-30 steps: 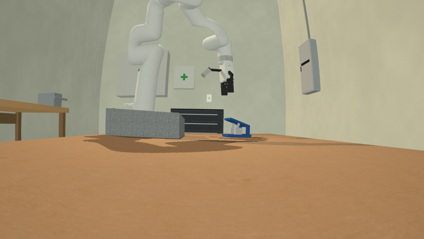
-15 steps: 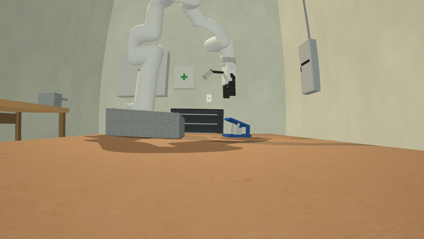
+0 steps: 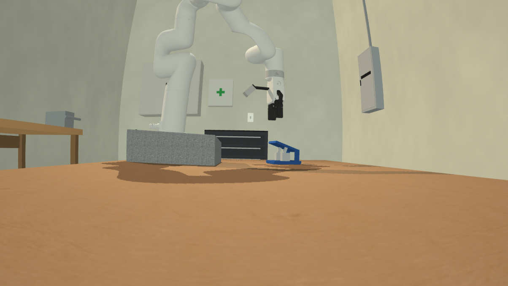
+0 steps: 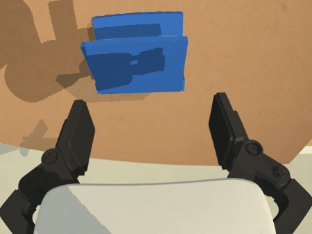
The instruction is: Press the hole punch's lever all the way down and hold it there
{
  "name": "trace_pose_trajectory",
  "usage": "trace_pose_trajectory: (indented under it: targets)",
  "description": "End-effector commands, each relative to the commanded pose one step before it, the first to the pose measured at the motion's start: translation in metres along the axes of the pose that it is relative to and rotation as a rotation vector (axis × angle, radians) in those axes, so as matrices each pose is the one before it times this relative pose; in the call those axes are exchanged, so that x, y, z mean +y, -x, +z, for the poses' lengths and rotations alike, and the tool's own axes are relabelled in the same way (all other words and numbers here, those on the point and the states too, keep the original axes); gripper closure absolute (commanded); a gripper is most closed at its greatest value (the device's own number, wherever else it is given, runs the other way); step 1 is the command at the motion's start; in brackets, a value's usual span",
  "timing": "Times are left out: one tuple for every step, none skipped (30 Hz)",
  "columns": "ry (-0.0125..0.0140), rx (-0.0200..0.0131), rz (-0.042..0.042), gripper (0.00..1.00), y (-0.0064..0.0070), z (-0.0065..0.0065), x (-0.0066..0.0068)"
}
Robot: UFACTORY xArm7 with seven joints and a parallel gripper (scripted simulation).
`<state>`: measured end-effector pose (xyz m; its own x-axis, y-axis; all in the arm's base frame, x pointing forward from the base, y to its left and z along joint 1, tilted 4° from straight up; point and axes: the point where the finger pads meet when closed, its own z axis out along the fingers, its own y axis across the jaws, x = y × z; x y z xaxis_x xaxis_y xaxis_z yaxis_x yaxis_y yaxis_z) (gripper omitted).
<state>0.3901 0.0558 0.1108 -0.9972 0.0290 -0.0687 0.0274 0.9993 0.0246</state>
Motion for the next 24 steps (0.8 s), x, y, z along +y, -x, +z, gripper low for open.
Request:
trace_pose_trajectory:
  targets:
    - [0.00690,0.00196,0.00663,0.00,-0.00088,0.00381,-0.00810]
    - [0.00389,0.00308,0.00397,0.00,-0.00149,0.00304,-0.00523]
    - [0.00000,0.00000,0.00000,0.00,0.00000,0.00000,0.00000]
    - [0.00000,0.00000,0.00000,0.00,0.00000,0.00000,0.00000]
    - [0.00000,0.00000,0.00000,0.00,0.00000,0.00000,0.00000]
    - [0.00000,0.00000,0.00000,0.00,0.00000,0.00000,0.00000]
    - [0.00000,0.00000,0.00000,0.00,0.00000,0.00000,0.00000]
    - [0.00000,0.00000,0.00000,0.00,0.00000,0.00000,0.00000]
    - [0.00000,0.00000,0.00000,0.00,0.00000,0.00000,0.00000]
    - [0.00000,0.00000,0.00000,0.00,0.00000,0.00000,0.00000]
    - [0.00000,0.00000,0.00000,0.00,0.00000,0.00000,0.00000]
    - [0.00219,0.00168,0.00220,0.00,-0.00086,0.00167,-0.00287]
    - [0.00088,0.00066,0.00087,0.00,-0.00035,0.00066,-0.00113]
    - [0.00000,0.00000,0.00000,0.00,0.00000,0.00000,0.00000]
    - [0.00000,0.00000,0.00000,0.00,0.00000,0.00000,0.00000]
    - [0.00000,0.00000,0.00000,0.00,0.00000,0.00000,0.00000]
    - [0.00000,0.00000,0.00000,0.00,0.00000,0.00000,0.00000]
    - [0.00000,0.00000,0.00000,0.00,0.00000,0.00000,0.00000]
    - [0.00013,0.00010,0.00013,0.00,-0.00005,0.00010,-0.00017]
    - [0.00000,0.00000,0.00000,0.00,0.00000,0.00000,0.00000]
    - [0.00000,0.00000,0.00000,1.00,0.00000,0.00000,0.00000]
    - [0.00000,0.00000,0.00000,1.00,0.00000,0.00000,0.00000]
    - [0.00000,0.00000,0.00000,1.00,0.00000,0.00000,0.00000]
    - [0.00000,0.00000,0.00000,1.00,0.00000,0.00000,0.00000]
